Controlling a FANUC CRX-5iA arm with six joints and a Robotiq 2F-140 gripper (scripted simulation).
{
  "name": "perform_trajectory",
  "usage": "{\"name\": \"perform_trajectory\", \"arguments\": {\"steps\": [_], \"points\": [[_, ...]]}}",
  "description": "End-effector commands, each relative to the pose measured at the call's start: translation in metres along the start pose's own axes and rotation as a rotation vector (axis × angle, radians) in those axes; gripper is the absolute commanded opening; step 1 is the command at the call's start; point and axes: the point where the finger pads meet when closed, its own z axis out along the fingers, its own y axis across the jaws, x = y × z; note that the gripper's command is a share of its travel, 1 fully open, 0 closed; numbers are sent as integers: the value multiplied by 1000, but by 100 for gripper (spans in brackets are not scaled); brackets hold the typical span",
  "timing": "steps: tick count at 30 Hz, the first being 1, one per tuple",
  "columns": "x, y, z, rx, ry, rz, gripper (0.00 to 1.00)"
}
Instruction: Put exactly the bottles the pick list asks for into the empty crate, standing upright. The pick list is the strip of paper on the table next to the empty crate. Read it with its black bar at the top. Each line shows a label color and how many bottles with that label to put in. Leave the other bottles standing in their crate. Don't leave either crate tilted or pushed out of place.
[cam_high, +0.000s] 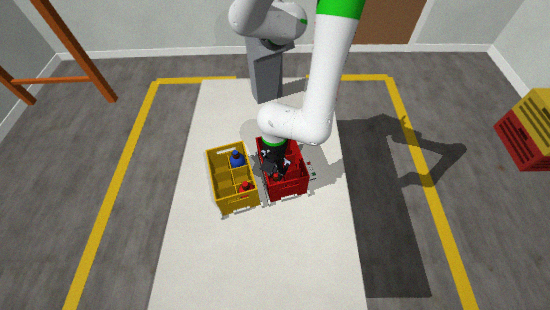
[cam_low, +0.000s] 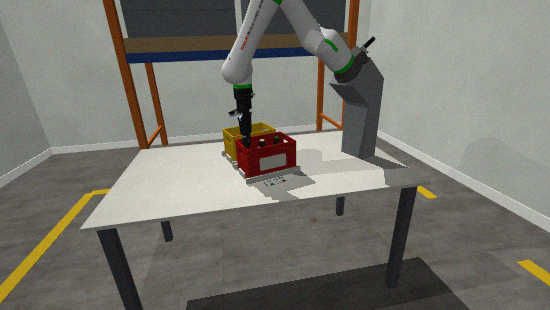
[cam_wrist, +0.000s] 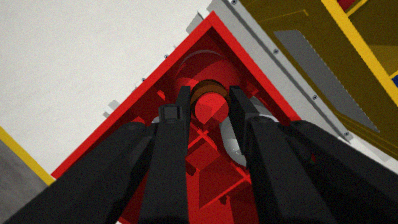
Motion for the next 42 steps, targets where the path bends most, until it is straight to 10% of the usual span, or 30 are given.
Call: {"name": "perform_trajectory", "arguments": {"steps": [1,23,24,42], "points": [[1,0,1,0,2,0,10],[1,0,7,0,1,0,10],[1,0,9,0,2,0,44],[1,0,9,0,1,0,44]]}}
